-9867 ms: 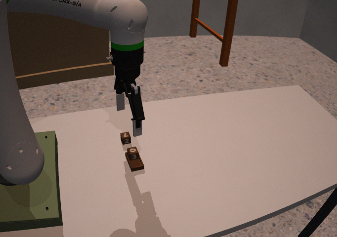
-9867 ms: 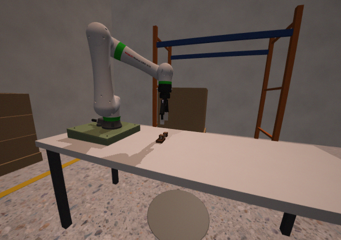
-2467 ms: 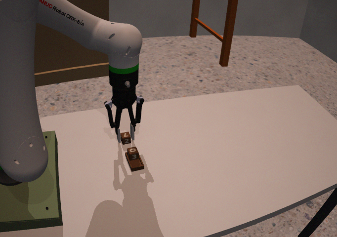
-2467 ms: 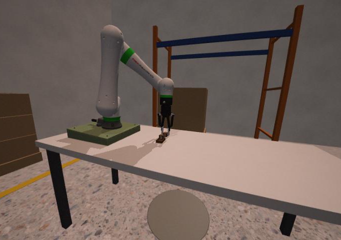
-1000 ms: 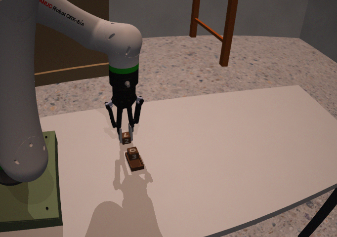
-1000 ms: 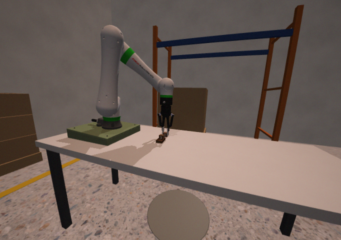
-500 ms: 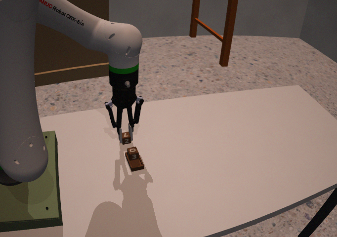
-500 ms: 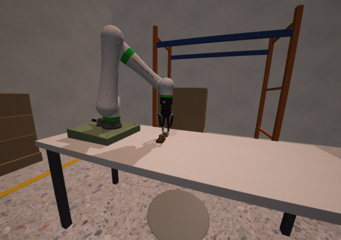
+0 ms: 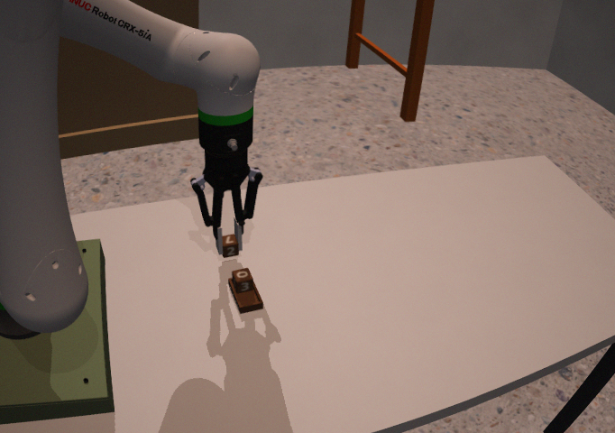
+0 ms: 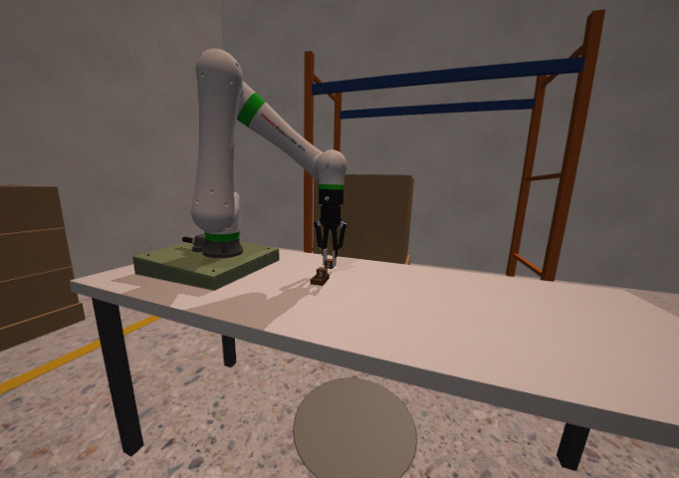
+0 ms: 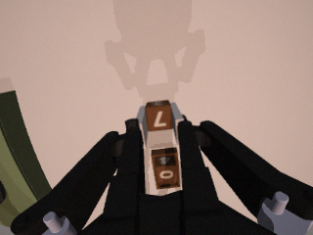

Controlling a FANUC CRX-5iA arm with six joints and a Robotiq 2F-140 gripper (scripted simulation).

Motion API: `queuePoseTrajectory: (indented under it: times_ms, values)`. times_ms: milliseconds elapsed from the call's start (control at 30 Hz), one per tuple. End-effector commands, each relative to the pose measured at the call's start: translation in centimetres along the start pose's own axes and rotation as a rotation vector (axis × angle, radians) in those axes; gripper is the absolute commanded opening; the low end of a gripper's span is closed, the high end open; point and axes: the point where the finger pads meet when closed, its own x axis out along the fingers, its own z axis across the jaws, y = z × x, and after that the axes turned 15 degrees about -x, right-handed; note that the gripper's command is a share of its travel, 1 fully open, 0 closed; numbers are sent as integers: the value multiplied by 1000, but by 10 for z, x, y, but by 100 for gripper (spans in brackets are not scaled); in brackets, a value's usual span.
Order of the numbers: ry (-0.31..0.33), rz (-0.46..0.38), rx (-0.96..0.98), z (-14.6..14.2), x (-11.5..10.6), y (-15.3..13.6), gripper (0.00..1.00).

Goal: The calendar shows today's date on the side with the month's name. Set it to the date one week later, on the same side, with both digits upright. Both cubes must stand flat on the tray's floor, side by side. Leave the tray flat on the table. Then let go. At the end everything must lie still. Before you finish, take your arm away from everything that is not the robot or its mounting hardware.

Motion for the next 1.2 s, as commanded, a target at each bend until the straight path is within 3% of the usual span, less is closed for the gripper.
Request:
queuePoseTrajectory:
  times_ms: [0,100,367,800,900,933,967,1033,1067,1167]
  values:
    - [0,0,0,0,-25,0,17]
    - [0,0,0,0,-32,0,17]
    - [0,0,0,0,-79,0,17]
    - [0,0,0,0,-83,-1,17]
    - [0,0,-2,-9,-87,-50,17]
    - [0,0,-2,-9,-87,-50,17]
    - [0,0,-3,-16,-89,-76,17]
    - [0,0,-3,-16,-89,-76,17]
    - [0,0,-5,-24,-91,-98,17]
    - [0,0,-5,-31,-93,-114,17]
